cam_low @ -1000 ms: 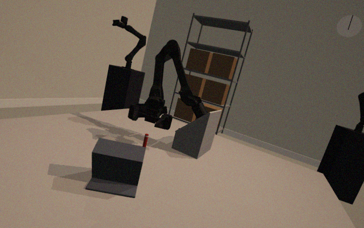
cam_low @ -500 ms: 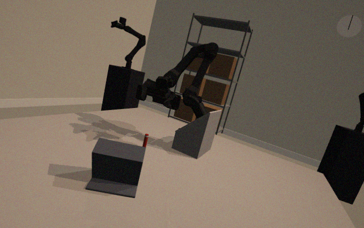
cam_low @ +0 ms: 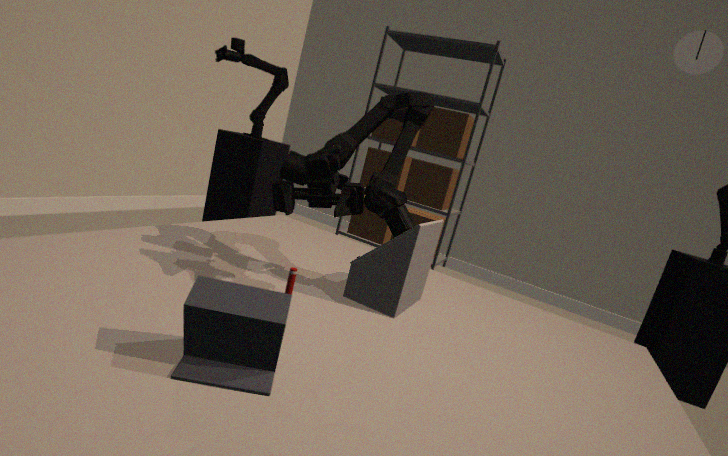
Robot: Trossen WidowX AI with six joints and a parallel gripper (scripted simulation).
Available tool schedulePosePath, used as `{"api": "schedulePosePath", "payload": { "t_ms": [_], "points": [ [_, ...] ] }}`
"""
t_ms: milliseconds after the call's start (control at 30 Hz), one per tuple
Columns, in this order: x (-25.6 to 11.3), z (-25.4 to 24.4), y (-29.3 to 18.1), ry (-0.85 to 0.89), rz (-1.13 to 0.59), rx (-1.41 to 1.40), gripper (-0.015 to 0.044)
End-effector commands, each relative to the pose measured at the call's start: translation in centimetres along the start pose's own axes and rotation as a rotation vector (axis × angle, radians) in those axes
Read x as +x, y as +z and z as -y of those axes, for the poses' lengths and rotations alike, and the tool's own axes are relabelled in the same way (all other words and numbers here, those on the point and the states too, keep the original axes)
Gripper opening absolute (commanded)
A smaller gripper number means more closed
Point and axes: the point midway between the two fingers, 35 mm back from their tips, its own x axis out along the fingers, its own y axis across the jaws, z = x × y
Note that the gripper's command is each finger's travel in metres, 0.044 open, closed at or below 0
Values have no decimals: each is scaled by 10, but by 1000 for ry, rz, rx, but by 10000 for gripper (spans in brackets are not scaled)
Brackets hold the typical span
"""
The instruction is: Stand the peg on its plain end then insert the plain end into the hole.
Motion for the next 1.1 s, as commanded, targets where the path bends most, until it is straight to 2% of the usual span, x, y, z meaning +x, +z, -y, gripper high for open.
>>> {"api": "schedulePosePath", "payload": {
  "t_ms": [0, 567, 1067],
  "points": [
    [5, -1, -8, 37, -79, 66, 440],
    [22, -12, -46, 148, -588, 259, 440],
    [24, -4, -62, 46, -1035, 183, 440]
  ]
}}
